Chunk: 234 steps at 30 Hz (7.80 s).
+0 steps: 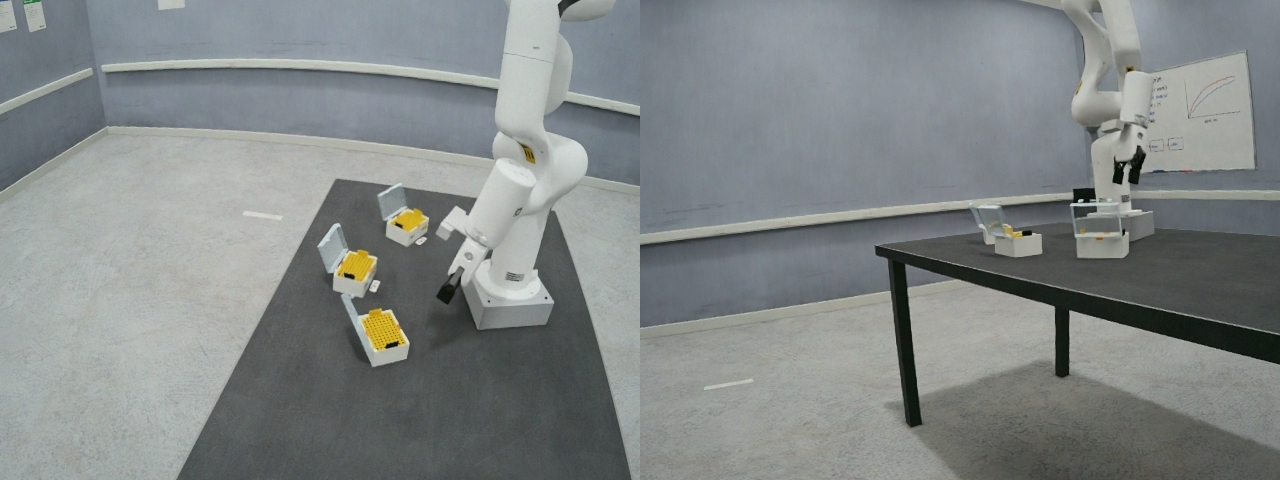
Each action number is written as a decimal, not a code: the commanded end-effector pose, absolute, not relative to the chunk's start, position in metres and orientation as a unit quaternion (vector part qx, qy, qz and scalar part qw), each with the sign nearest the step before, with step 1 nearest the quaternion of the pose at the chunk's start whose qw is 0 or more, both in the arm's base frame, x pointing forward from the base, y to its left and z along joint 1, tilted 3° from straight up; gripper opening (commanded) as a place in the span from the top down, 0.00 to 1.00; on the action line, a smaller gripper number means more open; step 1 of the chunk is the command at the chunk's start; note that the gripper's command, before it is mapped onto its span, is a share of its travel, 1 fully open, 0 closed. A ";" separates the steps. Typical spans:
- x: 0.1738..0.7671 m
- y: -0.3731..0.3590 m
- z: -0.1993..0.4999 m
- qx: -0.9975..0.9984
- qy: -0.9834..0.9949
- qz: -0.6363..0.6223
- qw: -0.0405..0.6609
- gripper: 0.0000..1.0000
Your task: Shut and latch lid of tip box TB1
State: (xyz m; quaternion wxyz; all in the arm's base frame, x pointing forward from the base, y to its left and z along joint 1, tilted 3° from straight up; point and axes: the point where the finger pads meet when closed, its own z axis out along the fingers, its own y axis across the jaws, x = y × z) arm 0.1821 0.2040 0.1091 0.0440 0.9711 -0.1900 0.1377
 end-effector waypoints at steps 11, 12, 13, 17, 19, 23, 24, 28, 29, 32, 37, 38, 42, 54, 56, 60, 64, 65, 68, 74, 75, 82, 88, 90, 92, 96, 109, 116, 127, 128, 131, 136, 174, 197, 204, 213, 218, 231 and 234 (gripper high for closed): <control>0.182 0.203 0.060 0.971 -0.190 0.137 0.045 0.00; 0.182 0.203 0.055 0.971 -0.190 0.137 0.045 0.00; 0.182 0.203 0.050 0.971 -0.190 0.137 0.045 0.00; 0.182 0.202 0.030 0.971 -0.190 0.137 0.045 0.00; 0.183 0.202 0.020 0.971 -0.190 0.137 0.045 0.00; 0.183 0.201 0.010 0.971 -0.190 0.137 0.045 0.00; 0.183 0.201 0.005 0.971 -0.190 0.137 0.045 0.00; 0.183 0.200 -0.015 0.971 -0.190 0.137 0.045 0.00; 0.183 0.200 -0.020 0.971 -0.190 0.137 0.045 0.00; 0.183 0.199 -0.035 0.971 -0.190 0.137 0.045 0.00; 0.183 0.199 -0.040 0.971 -0.190 0.137 0.045 0.00; 0.183 0.199 -0.040 0.971 -0.190 0.137 0.045 0.00; 0.183 0.199 -0.040 0.971 -0.190 0.137 0.045 0.00; 0.183 0.199 -0.040 0.971 -0.190 0.137 0.045 0.00; 0.183 0.199 -0.040 0.971 -0.190 0.137 0.045 0.00; 0.183 0.199 -0.040 0.971 -0.190 0.137 0.045 0.00; 0.183 0.199 -0.040 0.971 -0.190 0.137 0.045 0.00; 0.183 0.199 -0.040 0.971 -0.190 0.137 0.045 0.00; 0.183 0.199 -0.040 0.971 -0.190 0.137 0.045 0.00; 0.183 0.199 -0.040 0.971 -0.190 0.137 0.045 0.00; 0.183 0.199 -0.040 0.971 -0.190 0.137 0.045 0.00; 0.183 0.199 -0.040 0.971 -0.190 0.137 0.045 0.00; 0.183 0.199 -0.040 0.971 -0.190 0.137 0.045 0.00; 0.183 0.199 -0.040 0.971 -0.190 0.137 0.045 0.00; 0.183 0.199 -0.040 0.971 -0.190 0.137 0.045 0.00; 0.183 0.199 -0.035 0.971 -0.190 0.137 0.045 0.00; 0.183 0.201 0.020 0.971 -0.190 0.137 0.045 0.00; 0.182 0.203 0.055 0.971 -0.190 0.137 0.045 0.00; 0.182 0.205 0.100 0.971 -0.190 0.137 0.045 0.00; 0.182 0.205 0.105 0.971 -0.190 0.137 0.045 0.00; 0.182 0.205 0.109 0.971 -0.190 0.137 0.045 0.00; 0.182 0.205 0.109 0.971 -0.190 0.137 0.045 0.00; 0.238 0.225 0.113 0.996 -0.001 0.079 0.035 1.00; 0.333 0.257 0.118 0.971 0.238 0.001 0.022 1.00; 0.366 0.269 0.120 0.971 0.238 0.001 0.022 1.00; 0.399 0.280 0.122 0.971 0.238 0.001 0.022 1.00; 0.423 0.288 0.124 0.971 0.238 0.001 0.022 1.00; 0.441 0.295 0.125 0.971 0.238 0.001 0.022 1.00; 0.441 0.295 0.125 0.971 0.238 0.001 0.022 1.00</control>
